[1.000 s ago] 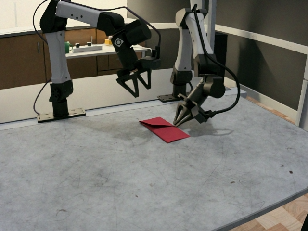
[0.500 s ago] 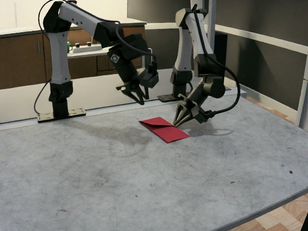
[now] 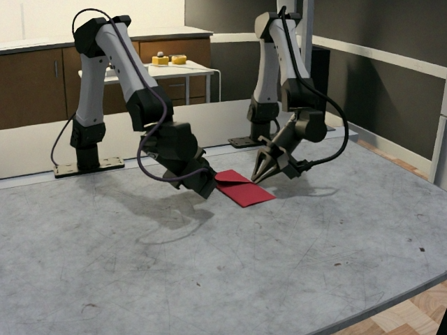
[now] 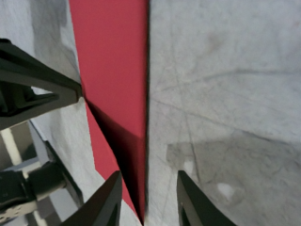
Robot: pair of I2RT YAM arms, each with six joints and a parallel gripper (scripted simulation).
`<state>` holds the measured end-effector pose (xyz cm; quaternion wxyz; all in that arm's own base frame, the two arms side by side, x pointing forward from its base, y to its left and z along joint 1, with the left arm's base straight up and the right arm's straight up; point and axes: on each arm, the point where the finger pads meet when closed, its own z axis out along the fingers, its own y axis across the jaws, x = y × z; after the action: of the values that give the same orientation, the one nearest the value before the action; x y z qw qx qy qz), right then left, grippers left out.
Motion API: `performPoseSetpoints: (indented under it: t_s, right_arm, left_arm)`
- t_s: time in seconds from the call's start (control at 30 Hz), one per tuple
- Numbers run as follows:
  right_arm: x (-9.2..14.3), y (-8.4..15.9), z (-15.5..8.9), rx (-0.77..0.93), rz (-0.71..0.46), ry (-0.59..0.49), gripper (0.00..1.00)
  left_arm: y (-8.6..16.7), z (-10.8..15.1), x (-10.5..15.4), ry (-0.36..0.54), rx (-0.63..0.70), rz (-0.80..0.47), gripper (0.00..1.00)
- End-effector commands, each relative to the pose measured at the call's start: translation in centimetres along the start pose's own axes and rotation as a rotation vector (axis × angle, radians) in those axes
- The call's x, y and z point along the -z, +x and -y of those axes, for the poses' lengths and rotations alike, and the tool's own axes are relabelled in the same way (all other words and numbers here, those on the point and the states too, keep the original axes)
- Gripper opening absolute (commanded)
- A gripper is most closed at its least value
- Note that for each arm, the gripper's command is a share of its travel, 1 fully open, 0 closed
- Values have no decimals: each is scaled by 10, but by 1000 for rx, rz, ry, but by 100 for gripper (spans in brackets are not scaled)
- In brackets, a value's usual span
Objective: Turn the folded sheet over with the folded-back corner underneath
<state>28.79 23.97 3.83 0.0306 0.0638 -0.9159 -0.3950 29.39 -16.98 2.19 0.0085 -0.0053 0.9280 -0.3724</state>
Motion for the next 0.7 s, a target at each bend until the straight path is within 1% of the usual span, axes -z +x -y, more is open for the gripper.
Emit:
performPoseSetpoints:
  t_s: [0.0, 0.13, 0.47, 0.5, 0.67]
  right_arm:
    - [-6, -7, -12, -6, 27, -110, 31]
    - [-16, -3, -6, -19, 8, -92, 31]
    - [-31, -4, -7, -18, 8, -91, 31]
    - [-31, -8, -11, -9, 17, -95, 31]
    - [-35, -9, -12, -9, 17, -95, 31]
  left_arm:
    - [1, -4, -5, -11, 3, -8, 10]
    - [1, -4, -5, -11, 3, -8, 10]
    - [1, -4, -5, -11, 3, -8, 10]
    - [1, -4, -5, -11, 3, -8, 10]
    - [1, -4, -5, -11, 3, -8, 10]
